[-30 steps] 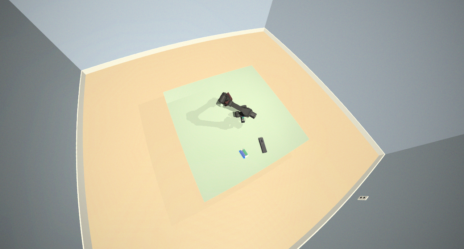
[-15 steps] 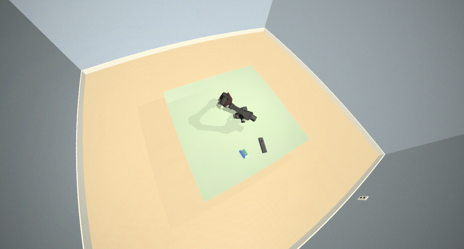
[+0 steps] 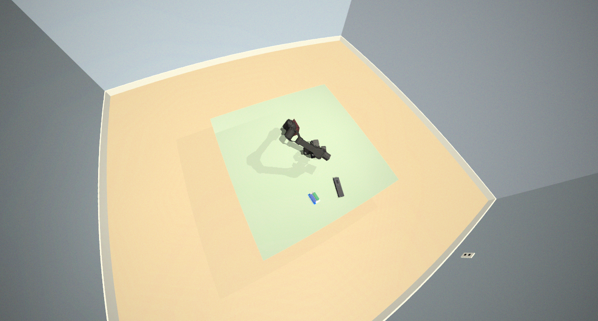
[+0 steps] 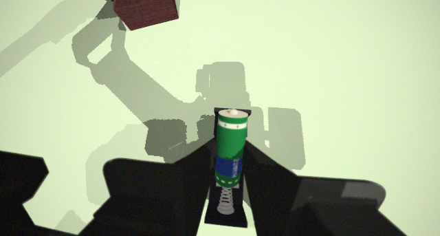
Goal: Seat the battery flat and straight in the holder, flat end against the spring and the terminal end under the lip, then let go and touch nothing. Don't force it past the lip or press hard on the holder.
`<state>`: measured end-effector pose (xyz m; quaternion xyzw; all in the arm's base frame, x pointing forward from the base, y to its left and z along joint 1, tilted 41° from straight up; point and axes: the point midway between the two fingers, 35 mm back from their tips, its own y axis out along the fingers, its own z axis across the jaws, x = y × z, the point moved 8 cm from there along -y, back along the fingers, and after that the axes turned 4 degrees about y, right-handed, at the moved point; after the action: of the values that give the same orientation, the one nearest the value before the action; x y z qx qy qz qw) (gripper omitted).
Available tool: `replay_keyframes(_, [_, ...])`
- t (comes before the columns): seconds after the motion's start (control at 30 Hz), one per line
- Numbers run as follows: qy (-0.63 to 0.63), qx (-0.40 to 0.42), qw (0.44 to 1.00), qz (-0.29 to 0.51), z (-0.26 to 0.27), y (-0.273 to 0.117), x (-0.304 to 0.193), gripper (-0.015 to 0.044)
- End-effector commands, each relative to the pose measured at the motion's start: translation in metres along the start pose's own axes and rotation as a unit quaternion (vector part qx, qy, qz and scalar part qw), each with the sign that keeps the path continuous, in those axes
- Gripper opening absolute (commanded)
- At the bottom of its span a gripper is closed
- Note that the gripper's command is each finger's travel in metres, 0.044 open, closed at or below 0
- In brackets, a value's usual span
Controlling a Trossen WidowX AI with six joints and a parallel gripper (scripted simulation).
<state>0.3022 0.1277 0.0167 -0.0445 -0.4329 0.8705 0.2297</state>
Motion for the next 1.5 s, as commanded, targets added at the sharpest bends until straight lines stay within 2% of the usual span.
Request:
replay_keyframes(0.0, [-0.003, 0.0, 1.0, -0.006, 0.0, 0.0, -0.002, 0.0082])
replay_keyframes(1.0, [-0.003, 0.003, 1.0, -0.007, -0.002, -0.008, -0.02, 0.0082])
replay_keyframes(1.47, [-0.005, 0.001, 0.999, 0.035, -0.004, -0.003, -0.012, 0.0082])
